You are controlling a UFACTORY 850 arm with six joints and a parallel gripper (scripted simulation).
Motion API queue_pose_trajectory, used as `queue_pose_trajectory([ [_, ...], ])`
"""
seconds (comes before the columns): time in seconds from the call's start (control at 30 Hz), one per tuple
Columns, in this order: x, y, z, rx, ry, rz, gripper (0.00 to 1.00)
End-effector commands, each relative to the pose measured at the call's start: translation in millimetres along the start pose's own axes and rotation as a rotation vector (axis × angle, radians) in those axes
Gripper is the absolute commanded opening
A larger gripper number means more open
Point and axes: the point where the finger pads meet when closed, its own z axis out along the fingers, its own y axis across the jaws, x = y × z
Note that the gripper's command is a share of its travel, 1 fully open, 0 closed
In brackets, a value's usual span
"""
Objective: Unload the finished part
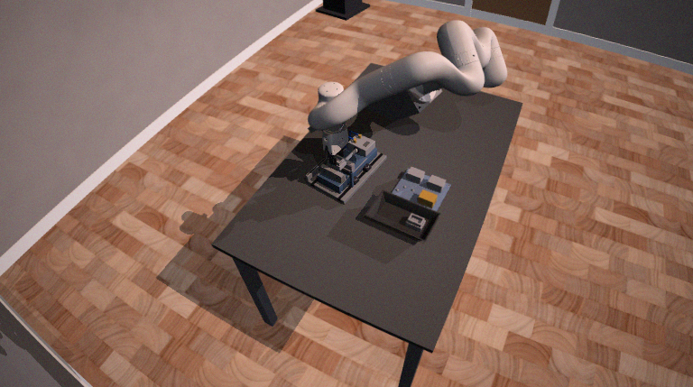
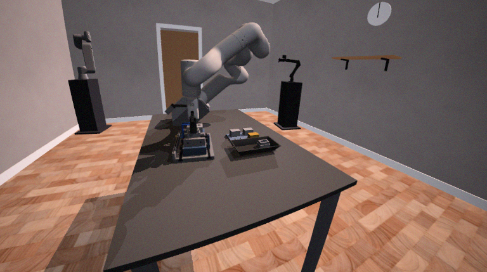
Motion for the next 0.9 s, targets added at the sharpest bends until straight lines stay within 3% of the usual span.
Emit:
queue_pose_trajectory([
  [0.0,0,-1,-7,0.001,0.0,0.0,0.0],
  [0.43,0,-1,-27,0.001,0.0,0.0,0.0],
  [0.87,0,-1,-31,0.001,0.0,-0.001,0.0],
])
